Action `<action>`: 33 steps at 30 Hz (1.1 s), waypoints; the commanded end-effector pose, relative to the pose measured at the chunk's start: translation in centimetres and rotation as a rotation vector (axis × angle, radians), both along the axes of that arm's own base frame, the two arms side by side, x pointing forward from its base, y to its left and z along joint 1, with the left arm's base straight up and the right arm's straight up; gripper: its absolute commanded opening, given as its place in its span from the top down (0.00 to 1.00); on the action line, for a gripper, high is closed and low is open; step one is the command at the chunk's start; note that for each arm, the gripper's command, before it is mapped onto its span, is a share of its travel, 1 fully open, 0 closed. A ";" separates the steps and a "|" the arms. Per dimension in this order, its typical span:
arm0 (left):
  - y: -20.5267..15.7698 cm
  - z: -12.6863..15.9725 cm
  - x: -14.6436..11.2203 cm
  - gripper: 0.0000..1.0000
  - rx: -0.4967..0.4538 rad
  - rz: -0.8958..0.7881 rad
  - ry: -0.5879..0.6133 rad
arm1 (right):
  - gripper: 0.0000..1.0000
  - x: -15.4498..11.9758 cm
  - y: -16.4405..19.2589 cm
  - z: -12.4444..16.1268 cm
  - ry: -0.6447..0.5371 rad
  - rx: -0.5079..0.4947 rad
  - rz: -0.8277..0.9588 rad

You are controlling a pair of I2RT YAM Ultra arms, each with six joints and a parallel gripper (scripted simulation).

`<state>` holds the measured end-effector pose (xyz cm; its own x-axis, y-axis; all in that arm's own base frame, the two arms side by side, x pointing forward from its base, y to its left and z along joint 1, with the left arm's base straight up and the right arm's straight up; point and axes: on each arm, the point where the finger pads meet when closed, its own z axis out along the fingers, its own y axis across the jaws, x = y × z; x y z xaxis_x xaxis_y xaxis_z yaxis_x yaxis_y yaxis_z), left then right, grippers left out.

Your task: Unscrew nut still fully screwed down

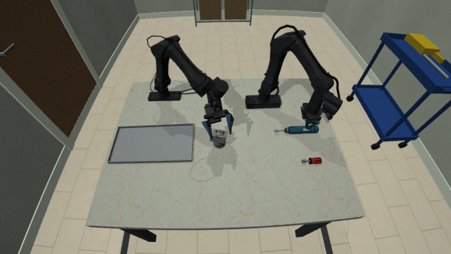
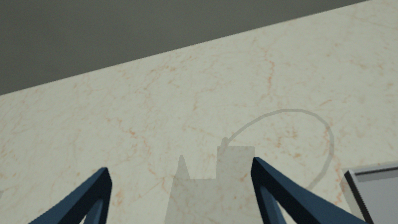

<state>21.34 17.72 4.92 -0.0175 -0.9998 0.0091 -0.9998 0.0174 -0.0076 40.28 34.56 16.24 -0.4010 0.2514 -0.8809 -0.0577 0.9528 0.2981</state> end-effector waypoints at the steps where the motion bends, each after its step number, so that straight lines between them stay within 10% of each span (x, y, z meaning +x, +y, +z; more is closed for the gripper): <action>1: 0.2 0.4 0.1 0.35 0.017 0.005 -0.002 | 0.14 -2.1 -0.6 1.3 -0.027 -0.054 -0.023; 26: 0.2 0.4 0.1 0.35 0.017 0.005 -0.002 | 0.14 -12.6 -1.4 4.0 -0.151 -0.288 -0.060; 33: 0.2 0.4 0.1 0.35 0.017 0.005 -0.002 | 0.14 -11.8 -1.5 5.2 -0.159 -0.258 -0.087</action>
